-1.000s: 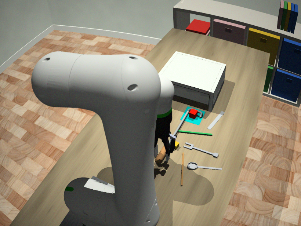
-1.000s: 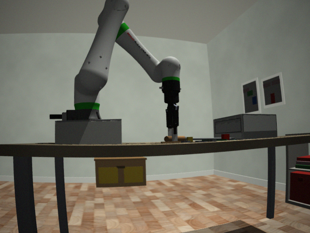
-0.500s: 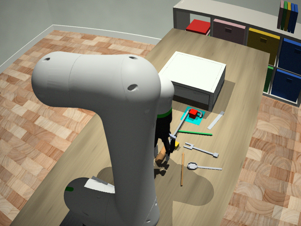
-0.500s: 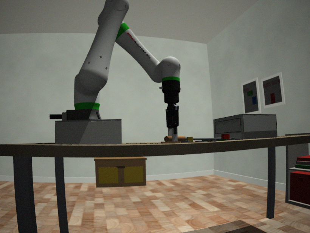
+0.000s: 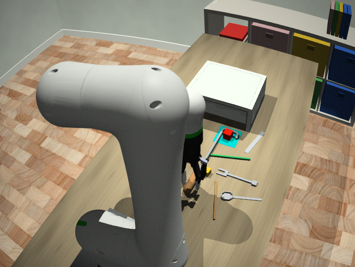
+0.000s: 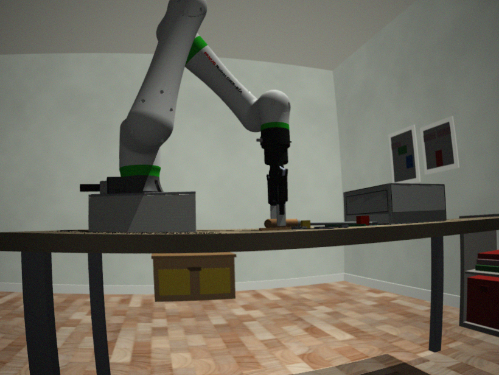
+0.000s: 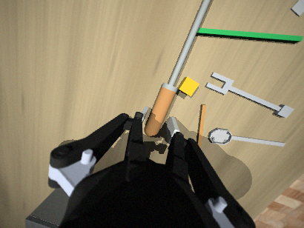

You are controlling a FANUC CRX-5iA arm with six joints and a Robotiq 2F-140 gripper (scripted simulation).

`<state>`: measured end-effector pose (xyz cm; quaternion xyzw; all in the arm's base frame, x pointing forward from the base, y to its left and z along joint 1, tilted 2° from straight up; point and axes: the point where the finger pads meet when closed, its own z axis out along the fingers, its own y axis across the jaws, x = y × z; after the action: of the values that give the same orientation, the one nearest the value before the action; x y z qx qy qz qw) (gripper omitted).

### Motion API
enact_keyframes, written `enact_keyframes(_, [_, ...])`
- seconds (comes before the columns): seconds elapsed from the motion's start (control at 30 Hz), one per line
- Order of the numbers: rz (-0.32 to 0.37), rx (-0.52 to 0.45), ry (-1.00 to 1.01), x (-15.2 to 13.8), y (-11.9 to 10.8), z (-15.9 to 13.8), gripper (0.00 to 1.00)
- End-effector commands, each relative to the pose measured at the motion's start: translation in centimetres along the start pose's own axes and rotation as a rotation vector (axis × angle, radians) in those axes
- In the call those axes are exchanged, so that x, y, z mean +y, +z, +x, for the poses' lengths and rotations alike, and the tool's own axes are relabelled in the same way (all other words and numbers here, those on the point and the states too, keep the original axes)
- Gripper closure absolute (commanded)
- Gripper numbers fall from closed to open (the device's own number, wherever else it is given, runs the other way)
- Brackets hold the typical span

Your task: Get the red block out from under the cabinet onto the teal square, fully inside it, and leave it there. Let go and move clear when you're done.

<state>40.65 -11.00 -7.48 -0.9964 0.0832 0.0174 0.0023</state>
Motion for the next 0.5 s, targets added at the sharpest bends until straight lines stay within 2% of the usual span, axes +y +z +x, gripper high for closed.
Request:
enact_keyframes(0.0, [0.0, 0.0, 0.0, 0.0, -0.5, 0.0, 0.66])
enact_keyframes(0.2, [0.0, 0.0, 0.0, 0.0, -1.5, 0.0, 0.66])
enact_keyframes(0.47, [0.0, 0.0, 0.0, 0.0, -4.7, 0.0, 0.66])
